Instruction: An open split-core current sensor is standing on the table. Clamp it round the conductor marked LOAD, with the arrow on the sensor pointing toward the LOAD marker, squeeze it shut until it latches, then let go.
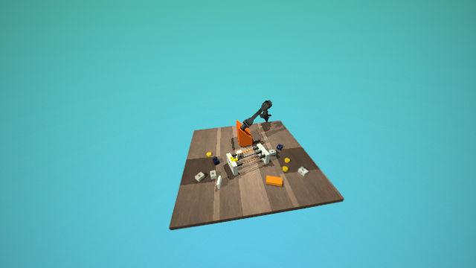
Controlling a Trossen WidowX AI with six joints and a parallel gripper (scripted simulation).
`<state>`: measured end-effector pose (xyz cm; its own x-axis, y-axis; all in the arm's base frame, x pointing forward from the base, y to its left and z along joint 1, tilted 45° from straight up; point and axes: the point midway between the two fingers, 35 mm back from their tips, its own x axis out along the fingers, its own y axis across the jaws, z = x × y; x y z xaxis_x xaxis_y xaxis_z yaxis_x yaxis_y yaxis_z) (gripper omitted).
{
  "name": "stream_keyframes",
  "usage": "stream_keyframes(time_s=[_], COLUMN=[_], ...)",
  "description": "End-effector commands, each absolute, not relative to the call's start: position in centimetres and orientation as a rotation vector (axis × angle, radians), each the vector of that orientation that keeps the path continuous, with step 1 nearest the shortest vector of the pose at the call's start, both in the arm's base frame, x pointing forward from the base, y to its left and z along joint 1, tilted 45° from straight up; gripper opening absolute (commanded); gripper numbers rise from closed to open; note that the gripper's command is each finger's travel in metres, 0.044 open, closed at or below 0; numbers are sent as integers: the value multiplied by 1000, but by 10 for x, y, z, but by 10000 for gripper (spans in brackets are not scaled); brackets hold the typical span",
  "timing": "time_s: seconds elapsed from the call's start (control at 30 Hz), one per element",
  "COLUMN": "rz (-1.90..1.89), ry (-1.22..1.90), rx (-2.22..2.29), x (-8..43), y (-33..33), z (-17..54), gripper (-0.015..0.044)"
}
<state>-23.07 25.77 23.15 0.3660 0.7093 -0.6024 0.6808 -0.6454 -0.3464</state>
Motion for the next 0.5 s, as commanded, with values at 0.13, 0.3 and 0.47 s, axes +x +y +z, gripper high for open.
stream_keyframes(time_s=[0.13, 0.3, 0.47], rz=[1270, 1331, 1296], ry=[-983, -577, -246], rx=[-2442, -2207, -1929], x=[-188, -121, -49], y=[290, 325, 345], z=[228, 225, 224], gripper=[131, 263, 394])
